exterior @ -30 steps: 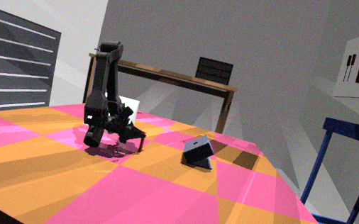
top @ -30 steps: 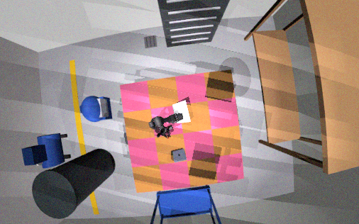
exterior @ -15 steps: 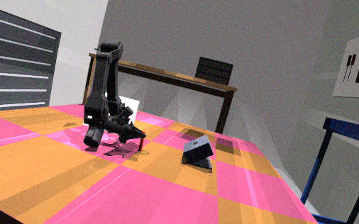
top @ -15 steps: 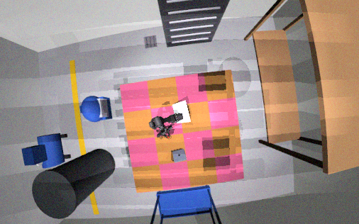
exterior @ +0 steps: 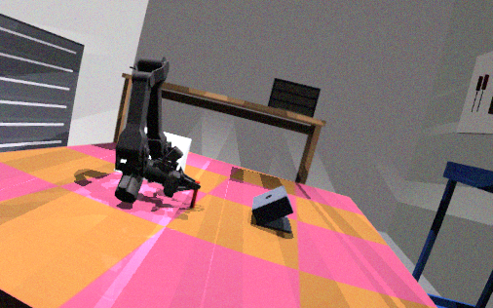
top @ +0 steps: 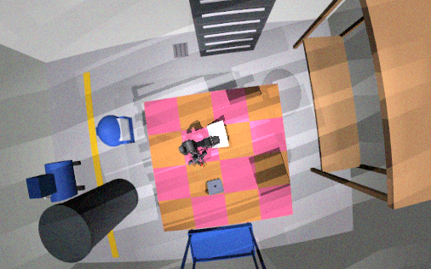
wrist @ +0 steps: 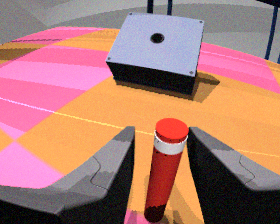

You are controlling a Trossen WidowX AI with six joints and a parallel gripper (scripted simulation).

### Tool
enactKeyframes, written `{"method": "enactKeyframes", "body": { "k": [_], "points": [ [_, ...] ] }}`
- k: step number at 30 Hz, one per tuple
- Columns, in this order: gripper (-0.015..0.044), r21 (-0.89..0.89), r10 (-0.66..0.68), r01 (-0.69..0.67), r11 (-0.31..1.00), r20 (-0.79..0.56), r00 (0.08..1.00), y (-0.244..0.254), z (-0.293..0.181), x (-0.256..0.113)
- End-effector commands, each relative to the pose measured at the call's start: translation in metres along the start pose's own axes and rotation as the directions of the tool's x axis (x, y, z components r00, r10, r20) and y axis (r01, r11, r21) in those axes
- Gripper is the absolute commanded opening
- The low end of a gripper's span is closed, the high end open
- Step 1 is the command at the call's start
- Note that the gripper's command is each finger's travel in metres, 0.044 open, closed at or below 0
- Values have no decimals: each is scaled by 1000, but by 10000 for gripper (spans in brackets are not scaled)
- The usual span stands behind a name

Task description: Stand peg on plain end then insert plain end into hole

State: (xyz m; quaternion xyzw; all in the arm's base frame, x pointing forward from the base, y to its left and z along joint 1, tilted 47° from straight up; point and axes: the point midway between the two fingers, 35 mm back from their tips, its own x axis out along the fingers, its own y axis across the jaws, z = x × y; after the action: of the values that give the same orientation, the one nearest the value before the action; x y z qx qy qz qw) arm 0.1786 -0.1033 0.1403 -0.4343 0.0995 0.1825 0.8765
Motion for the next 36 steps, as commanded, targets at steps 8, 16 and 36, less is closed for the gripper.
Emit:
{"method": "enactKeyframes", "body": {
  "k": [8, 16, 36],
  "points": [
    [209, 1, 1, -1, 1000, 0, 1000, 0, 0, 0],
    [419, 1, 1, -1, 1000, 0, 1000, 0, 0, 0],
    [440, -17, 60, -60, 998, -33, 998, -14, 112, -4]
  ]
}}
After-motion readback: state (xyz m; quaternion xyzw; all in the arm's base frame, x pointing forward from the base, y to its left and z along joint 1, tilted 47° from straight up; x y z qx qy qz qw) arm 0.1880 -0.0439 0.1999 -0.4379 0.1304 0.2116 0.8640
